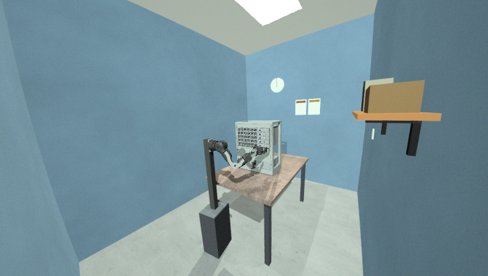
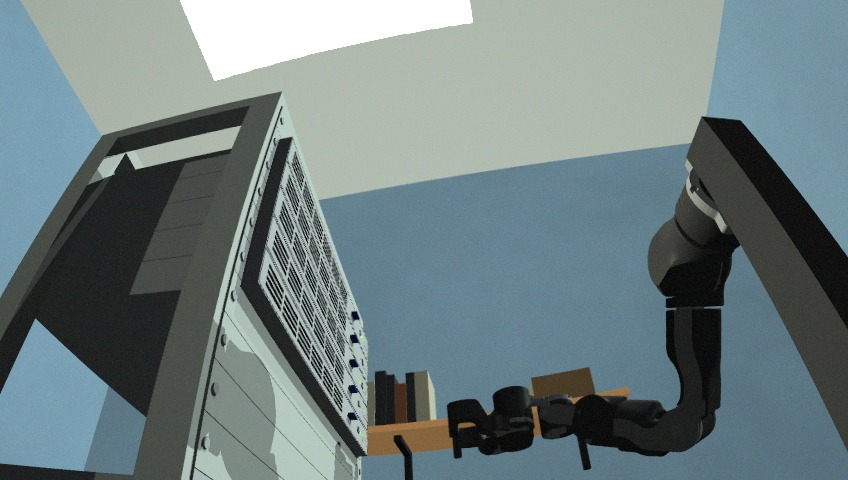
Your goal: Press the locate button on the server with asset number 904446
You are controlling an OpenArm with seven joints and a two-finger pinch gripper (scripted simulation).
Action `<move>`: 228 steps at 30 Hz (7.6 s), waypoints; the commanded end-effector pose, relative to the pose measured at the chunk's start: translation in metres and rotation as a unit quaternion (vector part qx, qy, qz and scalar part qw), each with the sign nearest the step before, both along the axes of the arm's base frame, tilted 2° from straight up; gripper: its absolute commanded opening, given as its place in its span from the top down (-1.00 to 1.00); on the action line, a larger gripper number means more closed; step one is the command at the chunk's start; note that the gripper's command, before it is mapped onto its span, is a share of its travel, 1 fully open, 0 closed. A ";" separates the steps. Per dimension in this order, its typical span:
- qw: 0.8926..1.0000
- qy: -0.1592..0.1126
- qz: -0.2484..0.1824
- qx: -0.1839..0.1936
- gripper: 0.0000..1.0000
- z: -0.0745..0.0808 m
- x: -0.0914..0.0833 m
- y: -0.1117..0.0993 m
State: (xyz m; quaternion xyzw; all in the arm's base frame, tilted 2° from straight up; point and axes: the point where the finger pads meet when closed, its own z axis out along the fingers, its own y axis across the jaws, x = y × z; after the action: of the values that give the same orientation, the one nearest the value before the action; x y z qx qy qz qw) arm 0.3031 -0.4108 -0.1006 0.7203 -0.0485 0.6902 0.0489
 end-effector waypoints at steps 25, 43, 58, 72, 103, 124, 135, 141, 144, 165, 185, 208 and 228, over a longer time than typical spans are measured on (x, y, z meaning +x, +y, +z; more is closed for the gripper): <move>1.000 -0.001 -0.003 0.005 -0.20 0.000 -0.002 -0.001; 1.000 -0.001 -0.003 0.005 -0.20 -0.001 0.014 -0.003; 1.000 -0.001 -0.003 0.005 -0.20 -0.002 0.042 -0.007; 1.000 -0.001 -0.003 0.005 -0.20 -0.002 0.057 -0.009; 1.000 -0.001 -0.003 0.005 -0.20 -0.004 0.103 -0.016; 1.000 -0.001 -0.003 0.005 -0.20 -0.005 0.106 -0.016; 1.000 -0.001 -0.003 0.005 -0.20 -0.005 0.106 -0.016; 1.000 -0.001 -0.003 0.005 -0.20 -0.005 0.106 -0.016; 1.000 -0.001 -0.003 0.005 -0.20 -0.005 0.106 -0.016; 1.000 -0.001 -0.003 0.005 -0.20 -0.004 0.104 -0.016; 1.000 -0.001 -0.003 0.005 -0.20 -0.003 0.065 -0.010; 1.000 -0.001 -0.003 0.005 -0.20 0.015 0.058 -0.009; 1.000 -0.001 -0.003 0.005 -0.20 0.042 0.059 -0.010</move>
State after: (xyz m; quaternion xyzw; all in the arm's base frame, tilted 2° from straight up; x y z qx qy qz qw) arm 0.3616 -0.4212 -0.0600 0.7191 -0.0556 0.6911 0.0466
